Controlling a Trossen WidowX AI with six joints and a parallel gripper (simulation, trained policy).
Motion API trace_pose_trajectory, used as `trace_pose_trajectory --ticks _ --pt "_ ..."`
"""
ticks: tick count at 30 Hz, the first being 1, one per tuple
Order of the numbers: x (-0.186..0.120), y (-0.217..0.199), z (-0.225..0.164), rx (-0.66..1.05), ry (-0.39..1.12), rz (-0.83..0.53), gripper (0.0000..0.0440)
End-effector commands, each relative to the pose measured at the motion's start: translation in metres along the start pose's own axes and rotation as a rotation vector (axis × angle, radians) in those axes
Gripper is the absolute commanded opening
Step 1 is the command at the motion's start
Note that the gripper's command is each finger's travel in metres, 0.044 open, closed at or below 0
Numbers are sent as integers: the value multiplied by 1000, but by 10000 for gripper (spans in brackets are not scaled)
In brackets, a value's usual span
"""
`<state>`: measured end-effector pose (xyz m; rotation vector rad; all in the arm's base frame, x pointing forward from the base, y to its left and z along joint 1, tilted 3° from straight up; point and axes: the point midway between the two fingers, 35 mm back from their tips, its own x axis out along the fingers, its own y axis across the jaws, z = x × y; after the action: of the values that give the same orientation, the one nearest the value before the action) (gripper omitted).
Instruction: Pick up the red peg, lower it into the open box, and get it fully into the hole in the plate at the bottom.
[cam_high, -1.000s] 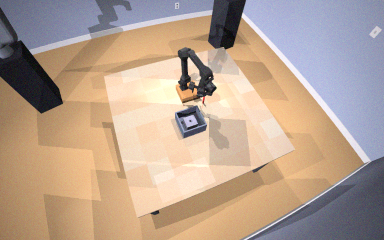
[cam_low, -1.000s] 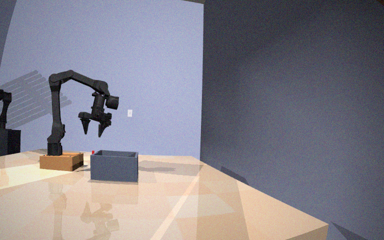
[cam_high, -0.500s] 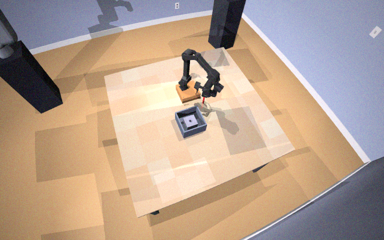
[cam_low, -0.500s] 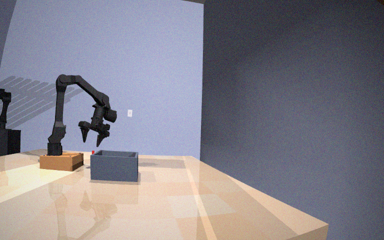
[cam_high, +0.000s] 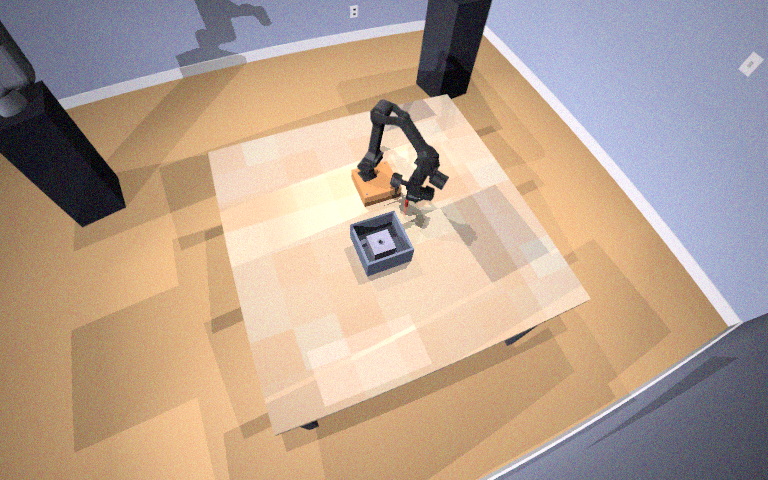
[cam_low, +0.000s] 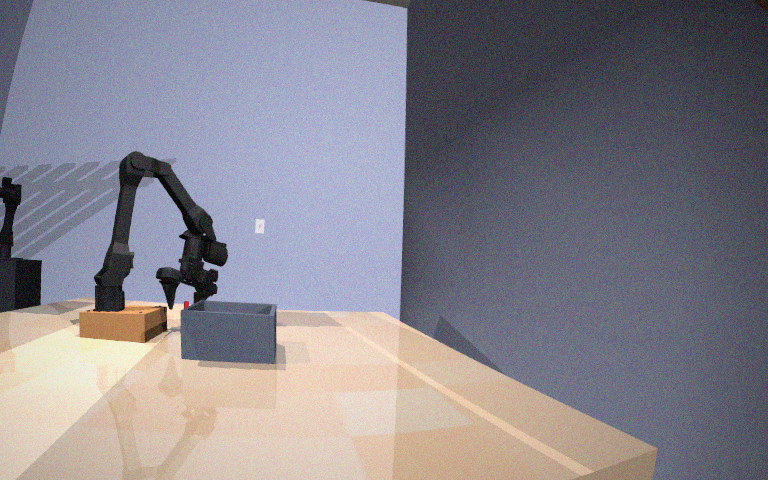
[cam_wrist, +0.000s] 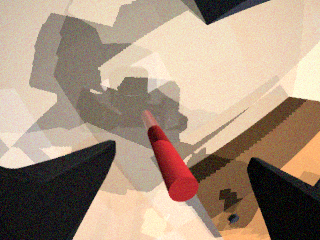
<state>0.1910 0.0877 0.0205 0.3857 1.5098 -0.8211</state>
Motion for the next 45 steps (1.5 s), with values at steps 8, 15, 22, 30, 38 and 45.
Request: trace_pose_trajectory --ticks 8,15,22,30,38,45 --pt "30 2 -2 -28 -26 -8 325" --pt "38 1 -4 -29 -14 -37 141" --pt "34 -2 4 -31 -34 -68 12" --pt "3 -10 25 -22 -102 -79 0" --pt "-33 -16 53 28 -161 -64 0" --pt "-52 -25 82 113 -197 -53 0"
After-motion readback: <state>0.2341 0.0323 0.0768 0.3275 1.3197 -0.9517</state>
